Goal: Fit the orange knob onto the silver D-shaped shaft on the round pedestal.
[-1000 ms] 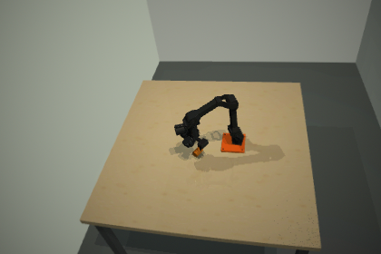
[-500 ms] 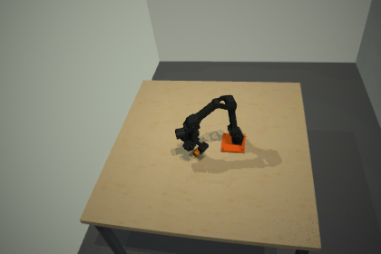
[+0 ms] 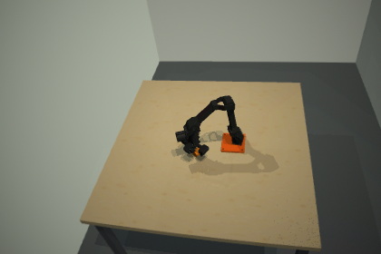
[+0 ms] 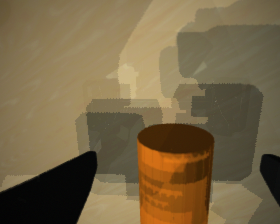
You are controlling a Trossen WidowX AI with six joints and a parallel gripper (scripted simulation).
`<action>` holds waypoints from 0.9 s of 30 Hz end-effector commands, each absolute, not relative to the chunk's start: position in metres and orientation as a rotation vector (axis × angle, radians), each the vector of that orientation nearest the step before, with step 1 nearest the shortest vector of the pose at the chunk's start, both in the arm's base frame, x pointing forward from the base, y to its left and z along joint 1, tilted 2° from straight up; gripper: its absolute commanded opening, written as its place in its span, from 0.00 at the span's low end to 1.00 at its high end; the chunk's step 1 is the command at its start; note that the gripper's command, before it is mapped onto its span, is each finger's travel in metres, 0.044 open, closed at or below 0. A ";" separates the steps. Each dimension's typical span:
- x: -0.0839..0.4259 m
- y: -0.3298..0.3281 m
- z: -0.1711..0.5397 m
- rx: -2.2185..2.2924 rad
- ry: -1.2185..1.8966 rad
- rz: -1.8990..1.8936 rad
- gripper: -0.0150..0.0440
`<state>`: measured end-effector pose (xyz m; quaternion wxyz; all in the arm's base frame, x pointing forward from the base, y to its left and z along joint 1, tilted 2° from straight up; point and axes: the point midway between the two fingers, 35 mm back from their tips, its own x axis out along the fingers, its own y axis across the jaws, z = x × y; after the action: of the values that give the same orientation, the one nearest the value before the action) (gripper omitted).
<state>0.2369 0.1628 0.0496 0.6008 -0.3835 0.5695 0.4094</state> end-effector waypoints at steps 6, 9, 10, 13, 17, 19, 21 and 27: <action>0.236 0.162 0.037 -0.893 1.323 0.952 1.00; 0.236 0.162 0.037 -0.893 1.323 0.952 0.87; 0.236 0.162 0.037 -0.893 1.323 0.952 0.82; 0.236 0.162 0.037 -0.893 1.323 0.952 0.69; 0.236 0.162 0.037 -0.893 1.323 0.952 0.66; 0.236 0.162 0.037 -0.893 1.323 0.952 0.66; 0.236 0.162 0.037 -0.893 1.323 0.952 0.66; 0.236 0.162 0.037 -0.893 1.323 0.952 0.60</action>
<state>0.2355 0.1621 0.0374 0.5990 -0.3837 0.5711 0.4096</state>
